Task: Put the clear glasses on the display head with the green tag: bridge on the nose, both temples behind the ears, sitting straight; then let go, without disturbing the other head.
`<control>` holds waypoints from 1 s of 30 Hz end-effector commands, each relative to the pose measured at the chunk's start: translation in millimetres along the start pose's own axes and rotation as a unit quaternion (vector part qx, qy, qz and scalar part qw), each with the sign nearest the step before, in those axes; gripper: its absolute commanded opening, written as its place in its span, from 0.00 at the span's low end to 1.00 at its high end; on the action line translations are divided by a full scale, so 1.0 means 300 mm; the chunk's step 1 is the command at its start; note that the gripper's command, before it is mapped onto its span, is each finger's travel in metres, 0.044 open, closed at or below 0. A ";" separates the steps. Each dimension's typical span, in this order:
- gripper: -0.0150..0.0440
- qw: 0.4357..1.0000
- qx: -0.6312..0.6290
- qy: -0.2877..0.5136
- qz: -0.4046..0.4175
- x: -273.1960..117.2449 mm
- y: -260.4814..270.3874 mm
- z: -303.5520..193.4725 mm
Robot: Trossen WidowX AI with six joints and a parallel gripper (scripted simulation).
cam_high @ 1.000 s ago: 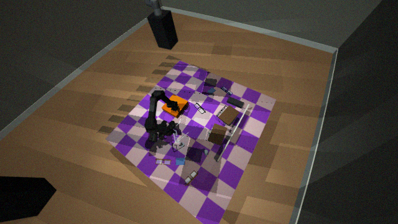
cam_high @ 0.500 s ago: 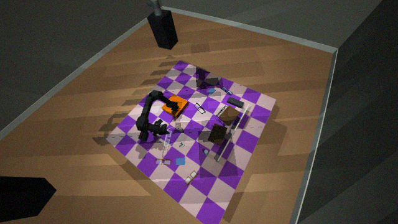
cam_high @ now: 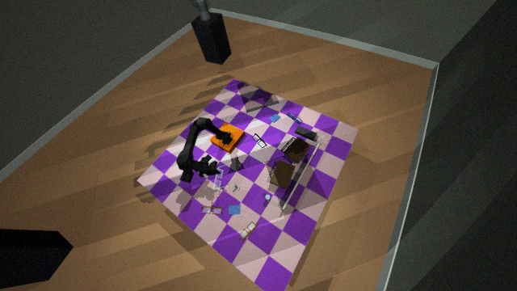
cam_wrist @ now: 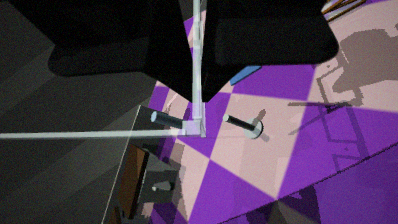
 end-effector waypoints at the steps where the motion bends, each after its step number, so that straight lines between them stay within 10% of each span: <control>1: 0.25 1.000 -0.003 -0.001 0.001 0.001 0.001 0.001; 30: 0.25 0.905 -0.417 -0.076 0.027 0.135 -0.082 0.049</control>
Point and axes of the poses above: the point midway between the two fingers, 35 mm back from their tips, its own x axis out along the fingers, its own y axis across the jaws, z = x × y, the point moved 2 cm from there along -x, back along the fingers, and after that the axes turned 2 degrees about -x, right-handed, at the moved point
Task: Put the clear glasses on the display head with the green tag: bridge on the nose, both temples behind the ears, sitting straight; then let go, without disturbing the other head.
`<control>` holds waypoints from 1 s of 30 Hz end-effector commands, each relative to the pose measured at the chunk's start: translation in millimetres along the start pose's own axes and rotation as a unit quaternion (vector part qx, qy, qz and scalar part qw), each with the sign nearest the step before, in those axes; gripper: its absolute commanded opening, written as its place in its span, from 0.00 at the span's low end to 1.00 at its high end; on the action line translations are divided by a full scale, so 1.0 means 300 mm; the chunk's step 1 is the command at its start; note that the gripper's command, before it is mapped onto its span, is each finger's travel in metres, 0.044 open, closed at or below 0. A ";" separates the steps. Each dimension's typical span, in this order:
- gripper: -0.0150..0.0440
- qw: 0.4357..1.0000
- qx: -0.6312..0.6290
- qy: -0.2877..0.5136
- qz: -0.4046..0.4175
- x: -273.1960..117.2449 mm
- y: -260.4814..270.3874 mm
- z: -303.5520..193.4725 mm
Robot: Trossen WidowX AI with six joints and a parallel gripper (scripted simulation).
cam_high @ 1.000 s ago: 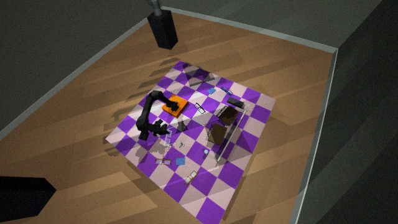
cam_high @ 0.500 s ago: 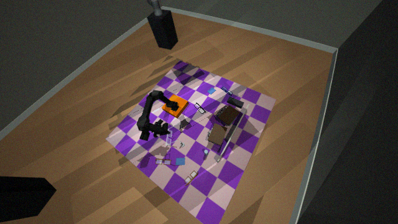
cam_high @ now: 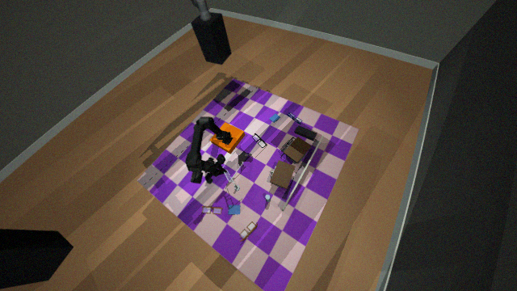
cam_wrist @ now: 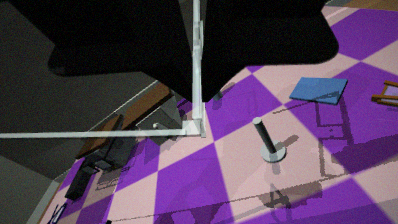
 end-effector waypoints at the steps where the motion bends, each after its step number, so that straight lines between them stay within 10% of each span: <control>1: 0.25 0.997 -0.075 -0.017 -0.002 0.031 -0.020 0.002; 30: 0.25 0.763 -0.635 -0.107 -0.051 0.194 -0.162 -0.017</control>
Point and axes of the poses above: the point midway between the two fingers, 35 mm back from their tips, its own x axis out along the fingers, its own y axis across the jaws, z = x × y, the point moved 2 cm from there along -x, back along the fingers, and after that the axes turned 2 degrees about -x, right-handed, at the moved point
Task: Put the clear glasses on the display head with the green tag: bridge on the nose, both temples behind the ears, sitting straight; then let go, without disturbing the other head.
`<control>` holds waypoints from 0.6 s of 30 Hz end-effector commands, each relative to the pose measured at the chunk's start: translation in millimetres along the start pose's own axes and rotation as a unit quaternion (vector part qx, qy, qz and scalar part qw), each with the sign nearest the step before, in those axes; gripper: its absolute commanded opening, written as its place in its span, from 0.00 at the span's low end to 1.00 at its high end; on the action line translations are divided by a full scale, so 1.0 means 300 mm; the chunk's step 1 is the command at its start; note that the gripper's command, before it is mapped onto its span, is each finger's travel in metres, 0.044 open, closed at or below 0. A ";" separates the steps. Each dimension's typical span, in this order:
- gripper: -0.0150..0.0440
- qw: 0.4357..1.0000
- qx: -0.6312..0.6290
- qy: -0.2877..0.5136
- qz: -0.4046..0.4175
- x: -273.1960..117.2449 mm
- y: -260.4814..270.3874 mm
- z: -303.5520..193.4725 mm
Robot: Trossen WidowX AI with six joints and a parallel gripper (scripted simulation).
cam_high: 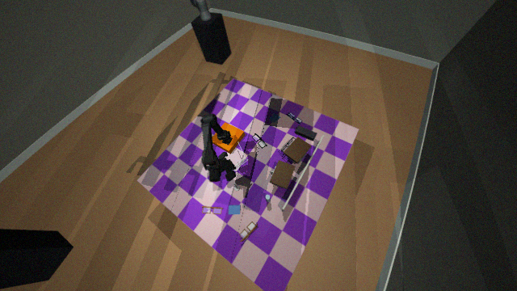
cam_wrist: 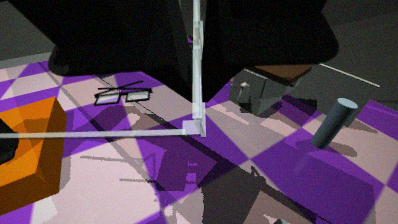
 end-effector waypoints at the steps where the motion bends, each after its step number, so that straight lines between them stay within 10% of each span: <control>1: 0.25 0.997 -0.077 -0.007 -0.014 0.027 -0.010 -0.019; 18: 0.25 0.901 -0.427 -0.026 -0.065 0.106 -0.026 -0.107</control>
Point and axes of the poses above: the point midway between the two fingers, 35 mm back from their tips, its own x axis out along the fingers, its own y axis across the jaws, z = x × y, the point moved 2 cm from there along -x, back along the fingers, and after that the axes turned 2 degrees about -x, right-handed, at the moved point
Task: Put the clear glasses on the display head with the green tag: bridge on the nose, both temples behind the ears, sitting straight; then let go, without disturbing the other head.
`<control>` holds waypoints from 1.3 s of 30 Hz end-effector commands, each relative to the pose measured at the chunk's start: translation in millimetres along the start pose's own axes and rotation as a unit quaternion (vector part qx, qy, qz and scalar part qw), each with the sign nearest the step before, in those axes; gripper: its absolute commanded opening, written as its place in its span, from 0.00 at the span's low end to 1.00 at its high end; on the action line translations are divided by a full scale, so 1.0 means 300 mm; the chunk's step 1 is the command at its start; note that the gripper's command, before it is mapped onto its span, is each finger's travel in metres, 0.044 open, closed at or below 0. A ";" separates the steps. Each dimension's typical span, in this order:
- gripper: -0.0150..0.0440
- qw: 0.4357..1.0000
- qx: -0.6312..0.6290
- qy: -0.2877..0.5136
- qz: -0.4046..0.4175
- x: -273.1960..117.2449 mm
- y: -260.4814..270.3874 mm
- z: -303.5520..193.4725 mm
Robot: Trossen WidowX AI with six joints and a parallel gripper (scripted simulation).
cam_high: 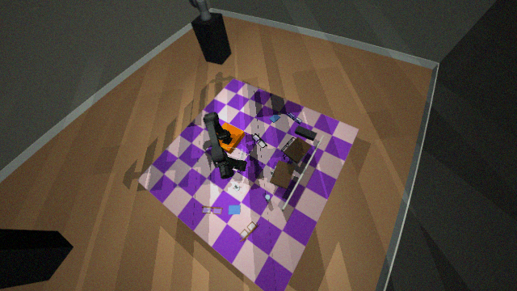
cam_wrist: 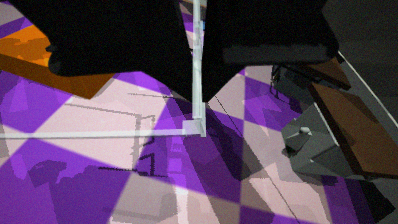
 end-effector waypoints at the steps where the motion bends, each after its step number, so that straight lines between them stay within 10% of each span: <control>1: 0.25 0.997 -0.078 0.002 -0.015 0.024 0.005 -0.022; 19: 0.25 0.891 -0.449 0.011 -0.068 0.094 0.054 -0.106; 39: 0.25 0.616 -0.778 0.051 -0.113 0.165 0.093 -0.202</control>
Point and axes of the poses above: the point midway between the two fingers, 35 mm back from their tips, its own x axis out along the fingers, its own y axis across the jaws, z = x × y, the point moved 2 cm from there along -x, back along the fingers, and after that the axes turned 2 degrees about -x, right-handed, at the moved point
